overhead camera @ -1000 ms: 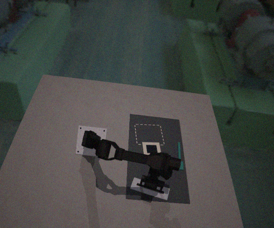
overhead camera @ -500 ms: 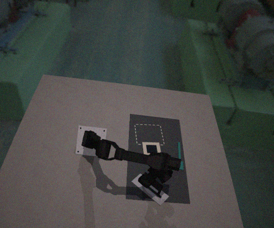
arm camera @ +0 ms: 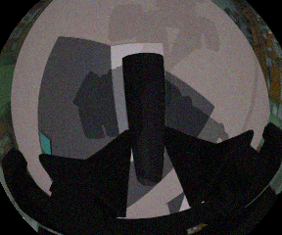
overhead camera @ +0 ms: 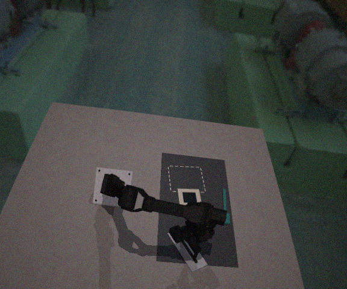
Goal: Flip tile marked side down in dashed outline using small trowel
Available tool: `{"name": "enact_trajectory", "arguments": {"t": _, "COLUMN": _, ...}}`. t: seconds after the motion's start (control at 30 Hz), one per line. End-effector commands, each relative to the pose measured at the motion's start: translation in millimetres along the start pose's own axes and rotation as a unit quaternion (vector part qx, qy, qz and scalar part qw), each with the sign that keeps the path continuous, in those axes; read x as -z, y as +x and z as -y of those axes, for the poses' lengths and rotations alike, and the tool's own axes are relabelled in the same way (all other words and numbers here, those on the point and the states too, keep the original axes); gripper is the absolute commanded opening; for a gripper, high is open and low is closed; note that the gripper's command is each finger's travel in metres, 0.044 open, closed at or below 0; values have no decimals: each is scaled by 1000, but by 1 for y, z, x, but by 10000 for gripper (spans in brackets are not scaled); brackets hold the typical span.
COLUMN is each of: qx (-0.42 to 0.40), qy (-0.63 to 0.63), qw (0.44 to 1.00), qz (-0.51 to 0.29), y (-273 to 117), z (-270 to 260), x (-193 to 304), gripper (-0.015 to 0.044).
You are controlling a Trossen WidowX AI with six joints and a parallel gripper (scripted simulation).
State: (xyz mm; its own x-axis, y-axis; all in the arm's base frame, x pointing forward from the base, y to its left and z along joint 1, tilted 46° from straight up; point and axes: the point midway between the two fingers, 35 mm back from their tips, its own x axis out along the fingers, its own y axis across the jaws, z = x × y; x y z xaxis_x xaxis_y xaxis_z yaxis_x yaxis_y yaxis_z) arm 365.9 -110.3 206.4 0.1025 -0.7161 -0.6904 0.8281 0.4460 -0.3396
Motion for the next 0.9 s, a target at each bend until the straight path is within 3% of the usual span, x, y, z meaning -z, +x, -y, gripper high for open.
{"name": "enact_trajectory", "arguments": {"t": 0.0, "qx": 1, "qy": 11, "qw": 1000, "qz": -1, "y": 1, "z": 0, "x": 0, "gripper": 183}}
{"name": "enact_trajectory", "arguments": {"t": 0.13, "qx": 1, "qy": 11, "qw": 1000, "qz": -1, "y": 1, "z": 0, "x": 0, "gripper": 270}}
{"name": "enact_trajectory", "arguments": {"t": 0.73, "qx": 1, "qy": 11, "qw": 1000, "qz": -1, "y": 1, "z": 0, "x": 0, "gripper": 270}}
{"name": "enact_trajectory", "arguments": {"t": 0.87, "qx": 0, "qy": 17, "qw": 1000, "qz": -2, "y": -27, "z": -1, "x": 0, "gripper": 270}}
